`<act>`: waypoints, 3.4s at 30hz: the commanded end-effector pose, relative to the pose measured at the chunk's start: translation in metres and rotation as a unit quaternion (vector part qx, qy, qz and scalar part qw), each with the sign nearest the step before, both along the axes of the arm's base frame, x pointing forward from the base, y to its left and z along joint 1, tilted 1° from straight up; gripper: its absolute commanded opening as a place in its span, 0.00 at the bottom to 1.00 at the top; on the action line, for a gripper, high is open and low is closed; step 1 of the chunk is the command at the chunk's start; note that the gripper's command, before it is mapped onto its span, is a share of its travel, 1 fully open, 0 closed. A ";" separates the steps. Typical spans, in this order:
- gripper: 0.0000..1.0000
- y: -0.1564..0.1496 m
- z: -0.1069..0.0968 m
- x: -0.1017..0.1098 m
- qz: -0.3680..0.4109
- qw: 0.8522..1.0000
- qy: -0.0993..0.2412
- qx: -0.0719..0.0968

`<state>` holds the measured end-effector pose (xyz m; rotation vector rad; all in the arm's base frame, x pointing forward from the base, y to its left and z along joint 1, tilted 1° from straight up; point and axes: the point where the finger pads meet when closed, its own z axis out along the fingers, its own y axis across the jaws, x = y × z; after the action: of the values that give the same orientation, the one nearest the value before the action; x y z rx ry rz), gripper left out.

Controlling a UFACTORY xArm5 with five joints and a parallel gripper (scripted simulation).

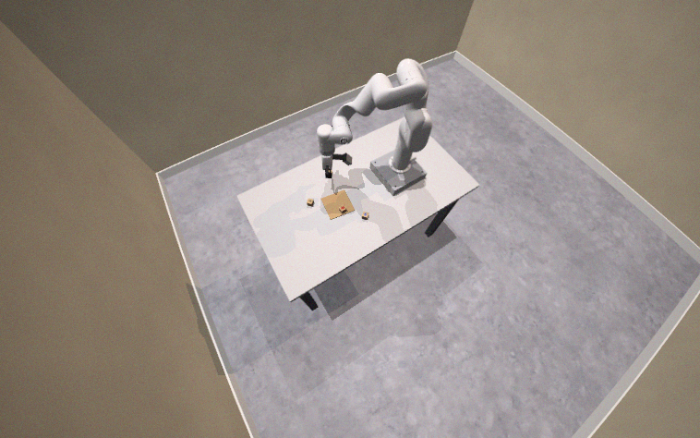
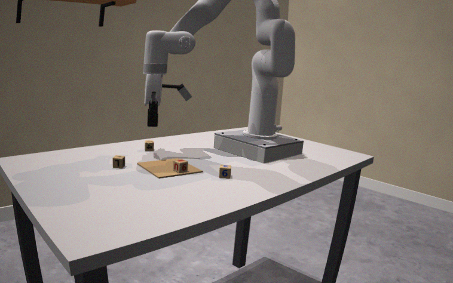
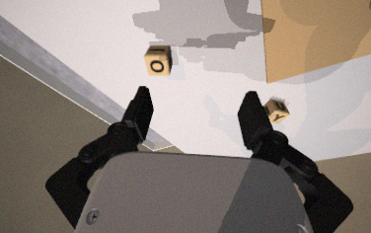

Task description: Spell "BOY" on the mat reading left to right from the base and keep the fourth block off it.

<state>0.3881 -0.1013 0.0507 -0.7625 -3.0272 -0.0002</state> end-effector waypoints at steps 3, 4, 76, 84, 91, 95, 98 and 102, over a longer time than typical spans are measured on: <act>1.00 -0.029 0.000 -0.009 0.079 0.997 -0.003 0.001; 1.00 -0.034 0.000 -0.012 0.093 0.996 -0.003 0.002; 0.69 -0.052 -0.017 -0.021 0.139 0.990 -0.003 0.003; 0.69 -0.052 -0.030 -0.021 0.139 0.990 -0.003 0.003; 0.69 -0.052 -0.038 -0.021 0.139 0.990 -0.003 0.003; 0.69 -0.052 -0.043 -0.021 0.139 0.990 -0.003 0.003; 0.69 -0.052 -0.047 -0.021 0.139 0.990 -0.003 0.003; 0.69 -0.052 -0.049 -0.021 0.139 0.990 -0.003 0.003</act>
<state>0.3659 -0.1526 0.0032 -0.3332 -3.1051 -0.0086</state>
